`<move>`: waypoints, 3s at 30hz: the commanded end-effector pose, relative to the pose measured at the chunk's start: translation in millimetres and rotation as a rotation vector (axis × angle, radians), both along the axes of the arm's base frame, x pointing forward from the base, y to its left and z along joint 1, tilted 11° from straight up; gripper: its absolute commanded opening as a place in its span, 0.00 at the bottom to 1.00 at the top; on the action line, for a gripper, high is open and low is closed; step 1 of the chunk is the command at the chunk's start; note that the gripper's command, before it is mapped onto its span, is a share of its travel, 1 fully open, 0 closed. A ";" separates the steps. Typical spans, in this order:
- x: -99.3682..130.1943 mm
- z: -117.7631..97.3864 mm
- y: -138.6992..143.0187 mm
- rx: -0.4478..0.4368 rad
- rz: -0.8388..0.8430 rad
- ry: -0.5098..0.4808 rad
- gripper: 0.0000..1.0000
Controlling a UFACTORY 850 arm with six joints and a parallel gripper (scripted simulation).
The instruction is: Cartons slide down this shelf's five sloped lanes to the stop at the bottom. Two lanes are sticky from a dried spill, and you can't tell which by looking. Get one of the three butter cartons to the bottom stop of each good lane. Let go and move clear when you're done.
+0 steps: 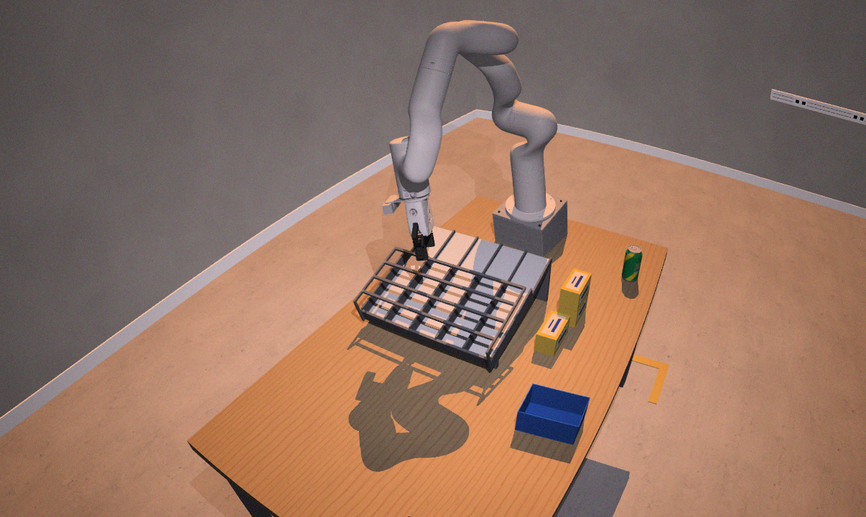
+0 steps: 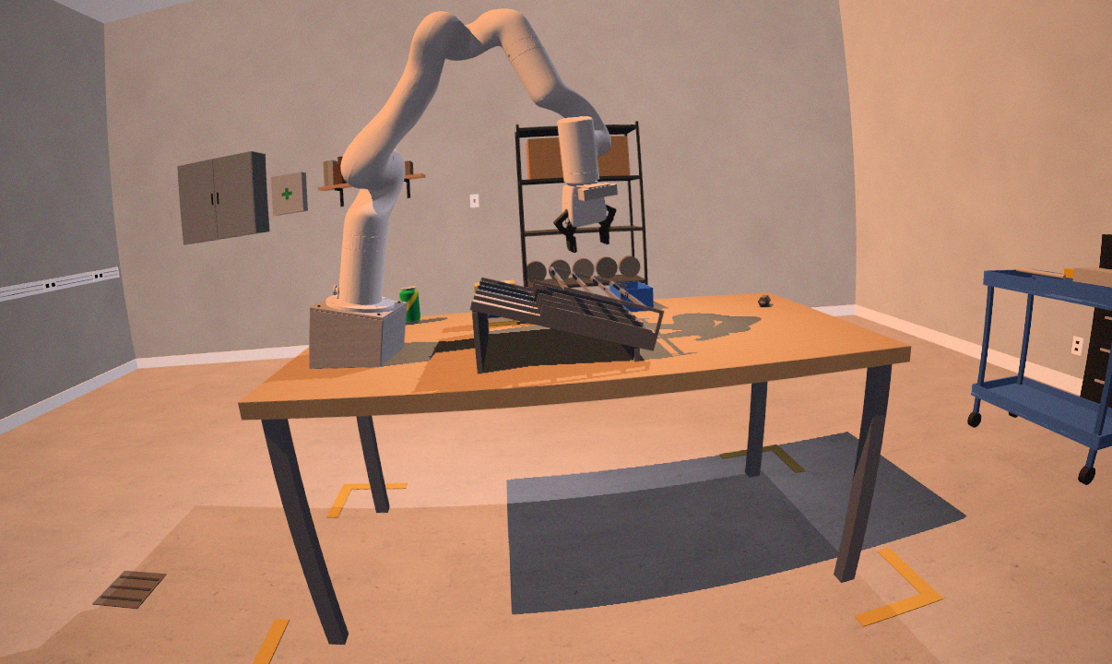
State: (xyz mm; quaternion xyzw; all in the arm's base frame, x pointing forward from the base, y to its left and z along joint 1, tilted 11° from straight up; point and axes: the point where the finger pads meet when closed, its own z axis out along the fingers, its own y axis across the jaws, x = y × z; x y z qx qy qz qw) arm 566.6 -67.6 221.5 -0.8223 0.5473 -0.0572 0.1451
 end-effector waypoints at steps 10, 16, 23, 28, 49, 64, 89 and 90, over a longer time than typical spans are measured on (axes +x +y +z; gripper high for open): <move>-11.6 64.8 1.6 0.000 0.000 -0.002 1.00; -11.6 64.8 1.6 0.000 0.000 -0.002 1.00; -116.1 50.0 45.7 0.000 0.000 -0.001 1.00; -172.1 44.9 68.9 0.000 0.000 -0.001 1.00; -268.3 33.9 109.2 0.003 0.004 0.013 1.00; -265.2 31.6 108.1 -0.178 0.470 -0.005 1.00; -265.1 31.7 108.1 -0.433 1.107 -0.029 1.00; -265.1 31.7 108.1 -0.433 1.107 -0.029 1.00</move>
